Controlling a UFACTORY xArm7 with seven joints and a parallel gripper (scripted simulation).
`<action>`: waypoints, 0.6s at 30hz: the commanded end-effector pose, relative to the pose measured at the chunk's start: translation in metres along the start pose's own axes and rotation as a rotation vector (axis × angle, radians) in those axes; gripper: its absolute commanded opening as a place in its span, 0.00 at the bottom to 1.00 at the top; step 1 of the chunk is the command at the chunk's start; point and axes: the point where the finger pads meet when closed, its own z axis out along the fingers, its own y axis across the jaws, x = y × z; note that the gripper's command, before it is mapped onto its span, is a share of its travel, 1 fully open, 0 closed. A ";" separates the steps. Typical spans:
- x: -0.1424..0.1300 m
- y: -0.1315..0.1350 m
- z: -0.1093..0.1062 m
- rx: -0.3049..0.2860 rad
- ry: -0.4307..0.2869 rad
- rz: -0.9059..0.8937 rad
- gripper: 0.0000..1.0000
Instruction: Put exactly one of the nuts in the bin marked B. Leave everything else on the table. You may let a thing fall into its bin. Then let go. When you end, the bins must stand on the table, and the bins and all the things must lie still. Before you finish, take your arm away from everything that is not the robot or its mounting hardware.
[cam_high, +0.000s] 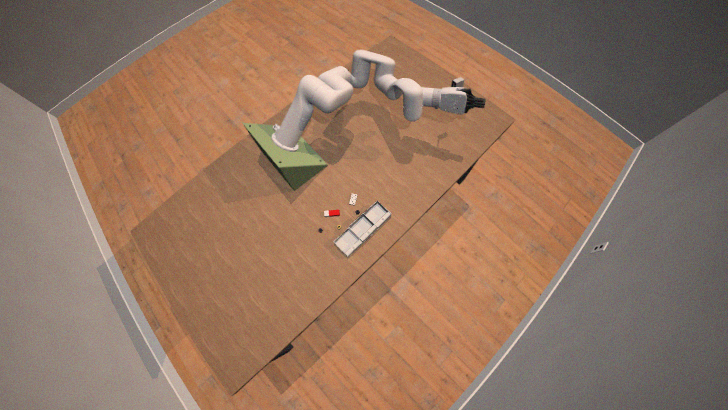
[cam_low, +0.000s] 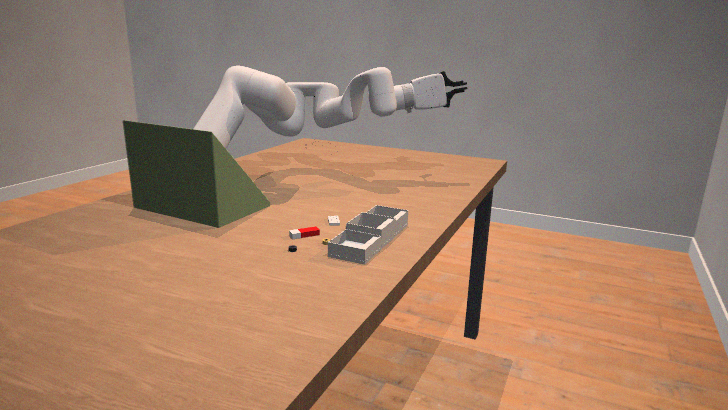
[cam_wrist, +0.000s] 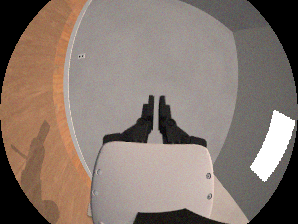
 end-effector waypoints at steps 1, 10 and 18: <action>0.000 0.022 0.004 -0.035 -0.026 0.008 0.07; -0.007 0.082 0.011 -0.104 -0.096 0.044 0.07; -0.016 0.114 0.013 -0.161 -0.175 0.087 0.07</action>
